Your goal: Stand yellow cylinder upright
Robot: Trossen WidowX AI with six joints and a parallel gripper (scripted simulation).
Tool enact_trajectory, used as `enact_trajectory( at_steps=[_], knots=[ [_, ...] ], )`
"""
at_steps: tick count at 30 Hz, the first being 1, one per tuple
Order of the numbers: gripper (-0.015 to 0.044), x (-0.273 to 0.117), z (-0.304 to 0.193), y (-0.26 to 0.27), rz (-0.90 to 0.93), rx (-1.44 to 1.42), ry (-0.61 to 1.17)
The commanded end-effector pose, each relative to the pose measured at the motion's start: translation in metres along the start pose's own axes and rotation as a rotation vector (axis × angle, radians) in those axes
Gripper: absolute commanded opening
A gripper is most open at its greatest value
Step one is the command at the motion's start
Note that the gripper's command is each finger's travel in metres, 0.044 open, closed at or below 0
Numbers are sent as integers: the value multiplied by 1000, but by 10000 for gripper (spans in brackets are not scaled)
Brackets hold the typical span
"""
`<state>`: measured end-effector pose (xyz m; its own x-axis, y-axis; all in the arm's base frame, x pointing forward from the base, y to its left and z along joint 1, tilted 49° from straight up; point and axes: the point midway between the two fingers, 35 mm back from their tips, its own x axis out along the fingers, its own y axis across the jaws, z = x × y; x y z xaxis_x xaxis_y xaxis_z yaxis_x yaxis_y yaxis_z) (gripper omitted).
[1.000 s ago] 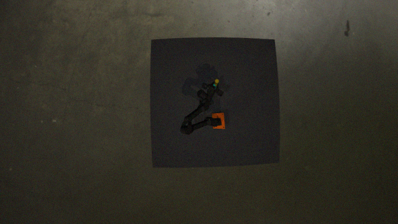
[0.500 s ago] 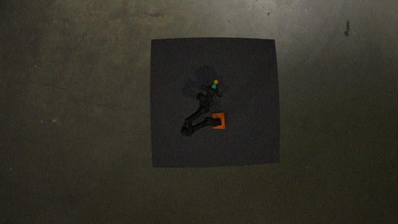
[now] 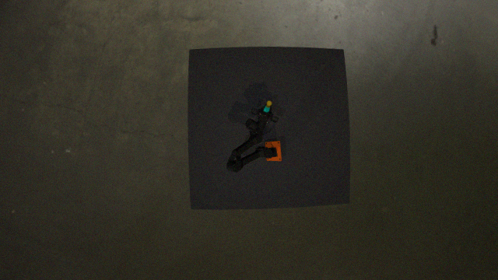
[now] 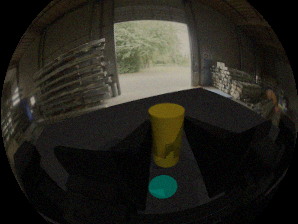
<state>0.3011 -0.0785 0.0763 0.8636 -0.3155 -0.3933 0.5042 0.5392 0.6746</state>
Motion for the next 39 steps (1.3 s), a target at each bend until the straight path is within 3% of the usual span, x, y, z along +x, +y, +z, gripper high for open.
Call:
enact_trajectory(
  at_steps=[1,13,39],
  knots=[
    [105,-1,3,1,6,8,-14],
    [105,-1,1,2,5,8,-14],
    [105,9,-64,3,0,12,-8]
  ],
)
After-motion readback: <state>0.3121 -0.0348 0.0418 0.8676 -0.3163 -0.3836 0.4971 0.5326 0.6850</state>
